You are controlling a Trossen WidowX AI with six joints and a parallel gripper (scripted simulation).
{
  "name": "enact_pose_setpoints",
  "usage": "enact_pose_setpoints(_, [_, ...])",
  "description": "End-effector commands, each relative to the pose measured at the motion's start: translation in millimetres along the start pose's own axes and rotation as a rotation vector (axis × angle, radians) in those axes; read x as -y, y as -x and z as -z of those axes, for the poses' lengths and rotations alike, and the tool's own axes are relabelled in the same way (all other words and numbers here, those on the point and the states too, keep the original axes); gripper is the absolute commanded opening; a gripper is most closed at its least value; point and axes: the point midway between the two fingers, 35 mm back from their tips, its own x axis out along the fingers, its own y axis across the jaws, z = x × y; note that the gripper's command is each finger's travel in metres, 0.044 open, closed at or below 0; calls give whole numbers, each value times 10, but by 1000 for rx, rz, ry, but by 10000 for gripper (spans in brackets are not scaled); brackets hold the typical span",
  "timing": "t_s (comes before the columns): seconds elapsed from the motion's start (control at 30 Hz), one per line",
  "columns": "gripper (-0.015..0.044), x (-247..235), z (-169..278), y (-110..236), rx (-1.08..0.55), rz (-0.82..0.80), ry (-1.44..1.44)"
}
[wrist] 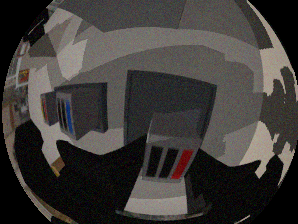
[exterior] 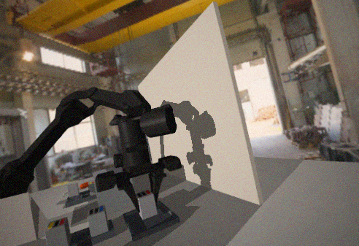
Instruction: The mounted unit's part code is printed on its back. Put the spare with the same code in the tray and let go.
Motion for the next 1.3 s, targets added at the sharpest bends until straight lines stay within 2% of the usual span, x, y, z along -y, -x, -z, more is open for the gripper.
enact_pose_setpoints(0.0, [210,3,1,6,-1,1,1])
enact_pose_setpoints(0.3, [440,3,1,6,-1,1,1])
enact_pose_setpoints(0.37, [440,15,10,91,-1,1,0])
enact_pose_setpoints(0.63, [440,-8,8,1053,2,2,-6])
enact_pose_setpoints(1.27, [440,-16,37,1034,2,15,-17])
